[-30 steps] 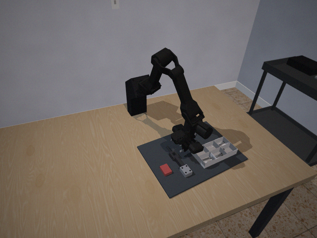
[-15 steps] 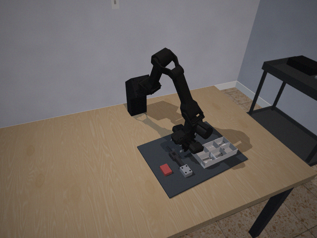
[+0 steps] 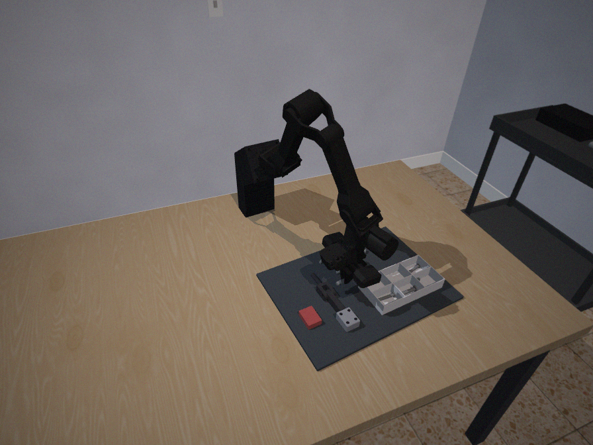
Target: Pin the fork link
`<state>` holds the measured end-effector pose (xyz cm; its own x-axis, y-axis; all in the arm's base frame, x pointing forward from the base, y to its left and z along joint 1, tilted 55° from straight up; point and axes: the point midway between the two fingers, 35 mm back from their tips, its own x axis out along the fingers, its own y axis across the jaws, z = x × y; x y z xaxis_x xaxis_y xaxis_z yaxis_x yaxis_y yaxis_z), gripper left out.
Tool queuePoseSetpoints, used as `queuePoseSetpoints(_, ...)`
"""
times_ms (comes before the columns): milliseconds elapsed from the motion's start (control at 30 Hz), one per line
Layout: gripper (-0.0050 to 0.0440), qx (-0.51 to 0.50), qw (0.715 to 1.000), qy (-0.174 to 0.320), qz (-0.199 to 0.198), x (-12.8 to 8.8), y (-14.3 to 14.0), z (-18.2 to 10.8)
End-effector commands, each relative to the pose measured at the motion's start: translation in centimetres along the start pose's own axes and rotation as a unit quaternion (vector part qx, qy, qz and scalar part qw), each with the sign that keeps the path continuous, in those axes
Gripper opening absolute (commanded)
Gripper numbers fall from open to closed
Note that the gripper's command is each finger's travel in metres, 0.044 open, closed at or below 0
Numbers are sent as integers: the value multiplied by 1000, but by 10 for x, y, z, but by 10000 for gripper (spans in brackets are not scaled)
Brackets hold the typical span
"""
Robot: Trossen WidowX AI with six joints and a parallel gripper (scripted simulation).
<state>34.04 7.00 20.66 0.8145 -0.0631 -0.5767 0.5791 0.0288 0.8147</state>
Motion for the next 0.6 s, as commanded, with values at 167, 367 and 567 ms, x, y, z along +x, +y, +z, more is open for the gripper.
queuePoseSetpoints(167,-50,4,1000,1,10,-4,6,0)
queuePoseSetpoints(367,-50,4,1000,1,9,-4,6,0)
queuePoseSetpoints(567,-50,2,1000,0,7,-1,5,-1)
